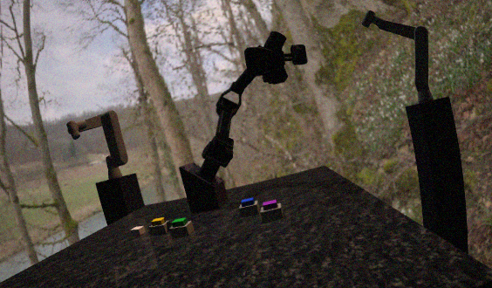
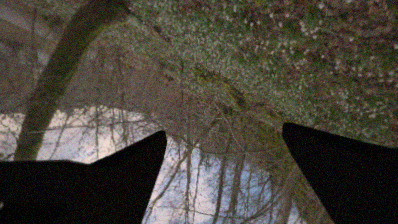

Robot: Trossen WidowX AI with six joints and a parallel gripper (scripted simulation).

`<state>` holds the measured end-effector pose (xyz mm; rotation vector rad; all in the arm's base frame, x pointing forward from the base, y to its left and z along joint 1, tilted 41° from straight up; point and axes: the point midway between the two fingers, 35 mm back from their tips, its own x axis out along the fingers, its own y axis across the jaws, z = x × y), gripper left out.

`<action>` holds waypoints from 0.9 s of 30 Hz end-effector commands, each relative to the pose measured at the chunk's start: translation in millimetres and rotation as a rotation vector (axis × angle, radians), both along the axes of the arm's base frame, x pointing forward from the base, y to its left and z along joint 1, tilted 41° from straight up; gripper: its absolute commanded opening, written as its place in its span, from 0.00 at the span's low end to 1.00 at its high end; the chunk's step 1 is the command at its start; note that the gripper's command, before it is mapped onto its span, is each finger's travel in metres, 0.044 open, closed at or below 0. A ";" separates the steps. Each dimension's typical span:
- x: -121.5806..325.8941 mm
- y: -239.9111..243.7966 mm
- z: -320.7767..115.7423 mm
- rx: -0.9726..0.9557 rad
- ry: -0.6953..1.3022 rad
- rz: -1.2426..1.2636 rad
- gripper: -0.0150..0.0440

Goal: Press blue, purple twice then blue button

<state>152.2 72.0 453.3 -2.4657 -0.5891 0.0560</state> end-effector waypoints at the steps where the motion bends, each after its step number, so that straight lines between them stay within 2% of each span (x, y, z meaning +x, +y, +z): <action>1: 1.9 1.2 -2.5 0.009 0.017 0.003 0.93; 3: 16.7 9.4 -23.1 0.086 0.159 0.021 0.93; 8: 56.4 26.5 -103.2 0.420 0.702 -0.021 0.93; 16: 72.1 27.9 -200.6 0.957 1.374 -0.326 0.93; 22: 62.7 23.5 -257.2 1.413 1.786 -0.740 0.93; 27: 44.9 20.2 -294.3 1.871 2.050 -1.314 0.93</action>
